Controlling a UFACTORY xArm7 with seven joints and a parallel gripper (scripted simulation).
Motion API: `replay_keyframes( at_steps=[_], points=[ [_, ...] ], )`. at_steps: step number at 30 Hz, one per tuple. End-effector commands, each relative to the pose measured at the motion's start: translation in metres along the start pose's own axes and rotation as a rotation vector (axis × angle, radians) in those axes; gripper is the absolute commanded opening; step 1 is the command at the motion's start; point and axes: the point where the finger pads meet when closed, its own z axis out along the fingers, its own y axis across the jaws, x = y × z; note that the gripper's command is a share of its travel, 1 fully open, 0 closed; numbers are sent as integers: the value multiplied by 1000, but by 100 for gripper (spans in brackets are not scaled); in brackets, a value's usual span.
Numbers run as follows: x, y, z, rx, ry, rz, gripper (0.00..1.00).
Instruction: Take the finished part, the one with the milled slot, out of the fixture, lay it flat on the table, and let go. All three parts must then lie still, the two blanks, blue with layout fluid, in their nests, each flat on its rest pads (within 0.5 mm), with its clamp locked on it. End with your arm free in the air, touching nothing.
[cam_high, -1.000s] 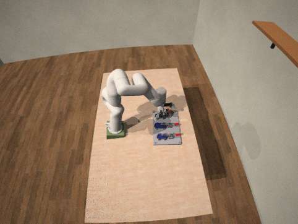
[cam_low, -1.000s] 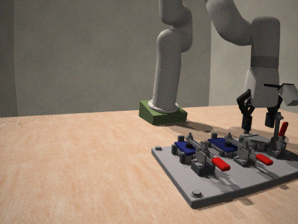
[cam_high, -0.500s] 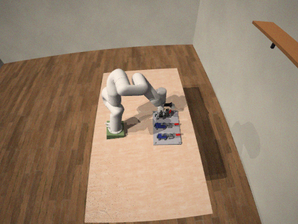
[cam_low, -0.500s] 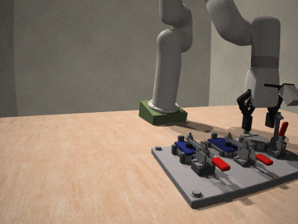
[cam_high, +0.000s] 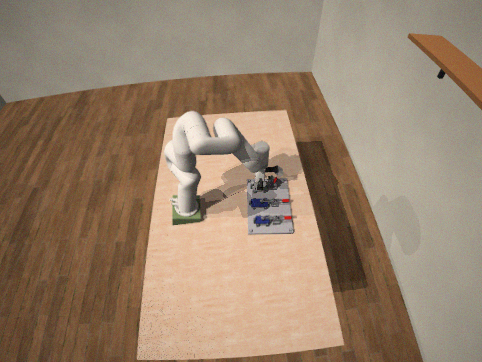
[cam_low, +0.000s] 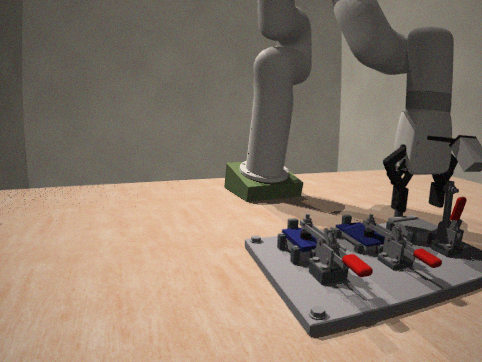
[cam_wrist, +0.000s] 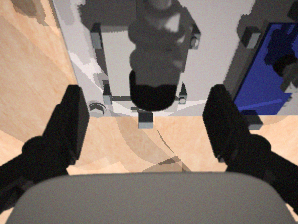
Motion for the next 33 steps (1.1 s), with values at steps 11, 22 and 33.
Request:
replay_keyframes(
  at_steps=[11,22,33],
  points=[
    [1,-1,8,2,3,0,100],
    [1,-1,20,2,3,0,100],
    [1,-1,29,2,3,0,100]
  ],
)
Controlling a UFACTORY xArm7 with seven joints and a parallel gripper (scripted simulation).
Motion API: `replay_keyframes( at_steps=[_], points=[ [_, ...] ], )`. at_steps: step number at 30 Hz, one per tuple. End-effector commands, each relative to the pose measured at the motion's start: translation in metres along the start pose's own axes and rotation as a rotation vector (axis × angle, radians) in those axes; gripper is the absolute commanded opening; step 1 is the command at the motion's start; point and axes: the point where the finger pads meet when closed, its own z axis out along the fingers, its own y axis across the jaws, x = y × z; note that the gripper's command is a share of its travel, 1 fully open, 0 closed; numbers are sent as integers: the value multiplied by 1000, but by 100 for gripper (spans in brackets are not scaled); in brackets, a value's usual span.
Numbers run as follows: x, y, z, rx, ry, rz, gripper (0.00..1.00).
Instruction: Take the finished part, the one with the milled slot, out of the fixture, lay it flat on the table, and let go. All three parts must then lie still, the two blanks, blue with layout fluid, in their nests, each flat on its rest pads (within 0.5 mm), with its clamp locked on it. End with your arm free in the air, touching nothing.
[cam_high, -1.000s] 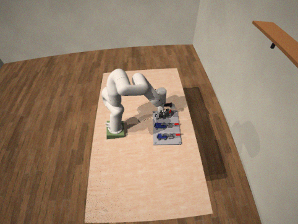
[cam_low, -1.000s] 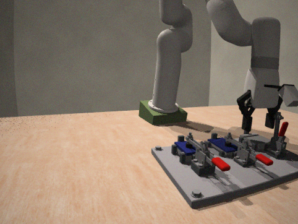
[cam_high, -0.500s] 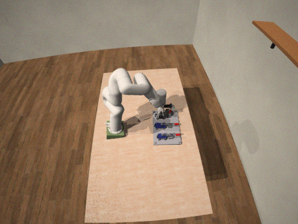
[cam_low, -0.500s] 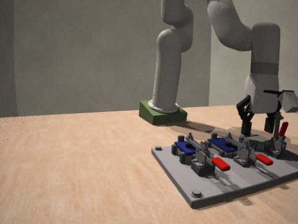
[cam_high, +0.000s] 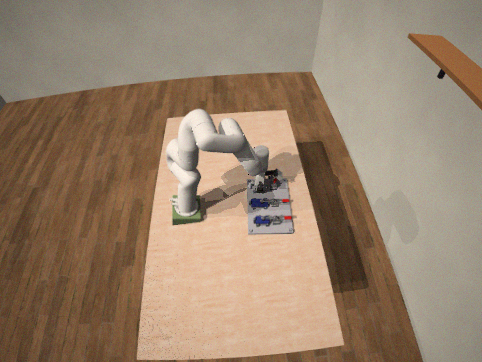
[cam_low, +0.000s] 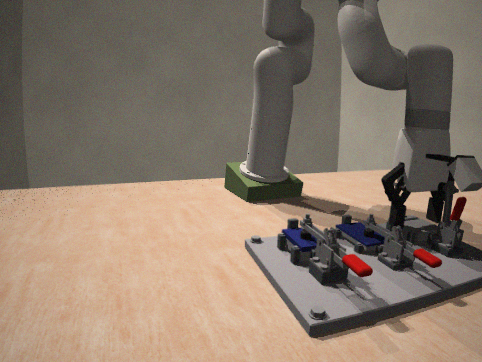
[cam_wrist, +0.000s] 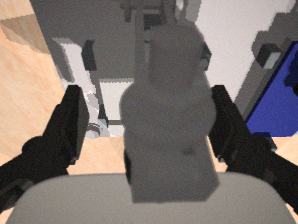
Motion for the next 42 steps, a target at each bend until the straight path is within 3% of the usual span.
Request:
replay_keyframes(
  at_steps=[1,20,21,42],
  points=[
    [1,-1,1,2,3,0,100],
    [1,-1,1,2,3,0,100],
    [1,-1,1,2,3,0,0],
    [1,-1,1,2,3,0,0]
  ],
)
